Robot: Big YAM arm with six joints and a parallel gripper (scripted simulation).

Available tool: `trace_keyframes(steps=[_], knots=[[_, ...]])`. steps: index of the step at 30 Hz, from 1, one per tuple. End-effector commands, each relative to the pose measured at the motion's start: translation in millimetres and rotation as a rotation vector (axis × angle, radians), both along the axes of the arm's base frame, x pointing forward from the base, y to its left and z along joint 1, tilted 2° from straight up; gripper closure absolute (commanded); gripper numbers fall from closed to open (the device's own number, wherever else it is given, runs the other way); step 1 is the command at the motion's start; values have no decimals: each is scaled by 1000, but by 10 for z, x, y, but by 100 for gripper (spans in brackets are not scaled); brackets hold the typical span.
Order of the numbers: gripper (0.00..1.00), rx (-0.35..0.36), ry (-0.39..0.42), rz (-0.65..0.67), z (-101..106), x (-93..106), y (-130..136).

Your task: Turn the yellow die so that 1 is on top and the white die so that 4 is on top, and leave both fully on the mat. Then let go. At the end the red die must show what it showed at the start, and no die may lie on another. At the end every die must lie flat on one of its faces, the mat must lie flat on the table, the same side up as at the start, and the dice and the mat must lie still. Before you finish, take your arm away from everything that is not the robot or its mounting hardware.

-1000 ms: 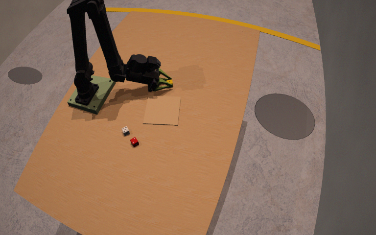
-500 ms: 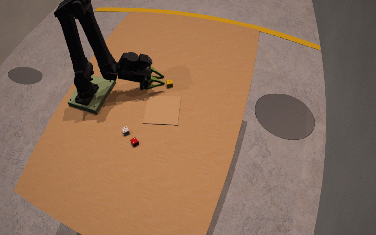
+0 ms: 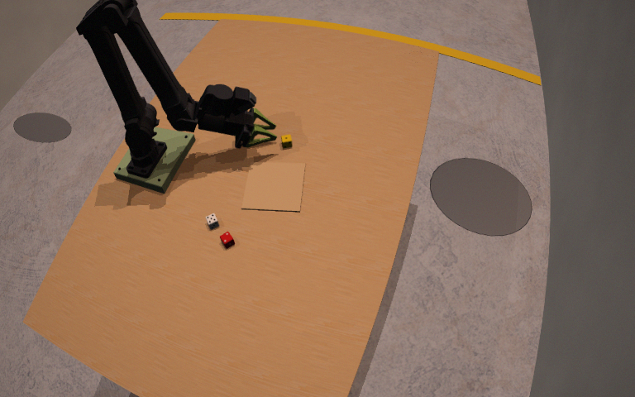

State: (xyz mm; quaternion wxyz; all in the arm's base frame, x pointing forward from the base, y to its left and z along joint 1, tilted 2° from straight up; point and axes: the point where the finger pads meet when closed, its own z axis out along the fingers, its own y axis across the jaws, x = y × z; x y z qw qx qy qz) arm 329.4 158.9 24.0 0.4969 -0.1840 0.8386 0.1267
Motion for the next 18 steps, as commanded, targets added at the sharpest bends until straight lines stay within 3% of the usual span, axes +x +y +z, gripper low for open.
trace_keyframes(steps=[1,9,18], knots=[[61,22,-50,-5,312,189,54],[61,21,-62,-6,671,225,45],[61,12,-47,-5,654,189,26]])
